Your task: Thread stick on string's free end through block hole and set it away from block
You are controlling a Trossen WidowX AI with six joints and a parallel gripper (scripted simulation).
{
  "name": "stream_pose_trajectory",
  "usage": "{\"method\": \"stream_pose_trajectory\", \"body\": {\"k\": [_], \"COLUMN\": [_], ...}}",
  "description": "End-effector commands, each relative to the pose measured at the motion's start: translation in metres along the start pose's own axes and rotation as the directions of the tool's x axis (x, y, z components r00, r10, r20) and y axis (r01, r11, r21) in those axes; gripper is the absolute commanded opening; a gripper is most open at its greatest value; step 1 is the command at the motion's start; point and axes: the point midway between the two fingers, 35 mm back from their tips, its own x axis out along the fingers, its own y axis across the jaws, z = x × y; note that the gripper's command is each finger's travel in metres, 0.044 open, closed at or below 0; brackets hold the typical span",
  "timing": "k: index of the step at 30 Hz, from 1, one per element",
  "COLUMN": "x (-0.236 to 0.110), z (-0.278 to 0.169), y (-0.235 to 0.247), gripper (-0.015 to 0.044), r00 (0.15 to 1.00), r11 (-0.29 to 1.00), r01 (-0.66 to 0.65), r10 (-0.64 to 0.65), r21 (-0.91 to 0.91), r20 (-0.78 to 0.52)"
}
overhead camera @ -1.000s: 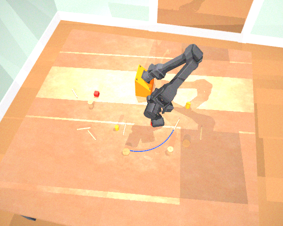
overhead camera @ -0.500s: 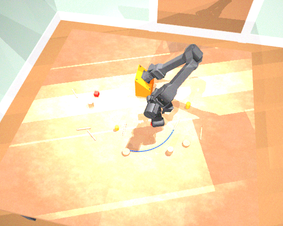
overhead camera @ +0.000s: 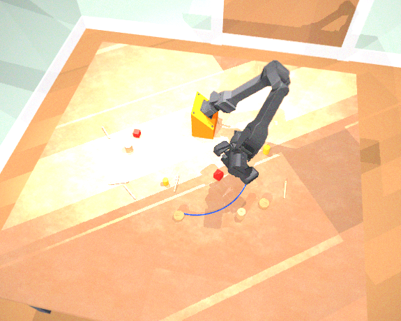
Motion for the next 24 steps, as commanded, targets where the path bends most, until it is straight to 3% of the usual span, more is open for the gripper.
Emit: {"method": "stream_pose_trajectory", "body": {"k": [1, 7, 17, 24], "x": [-0.0037, -0.0039, -0.0039, -0.0039], "z": [0.0356, 0.0378, 0.0378, 0.0378], "y": [-0.0386, -0.0405, -0.0405, -0.0405], "gripper": [0.0236, 0.0394, 0.0131, 0.0122], "r00": [1.000, 1.000, 1.000, 1.000], "r11": [0.930, 0.922, 0.922, 0.922], "r01": [0.017, 0.018, 0.018, 0.018], "r10": [-0.016, -0.017, -0.017, -0.017], "r21": [-0.366, -0.386, -0.386, -0.386], "r20": [0.005, 0.006, 0.006, 0.006]}}
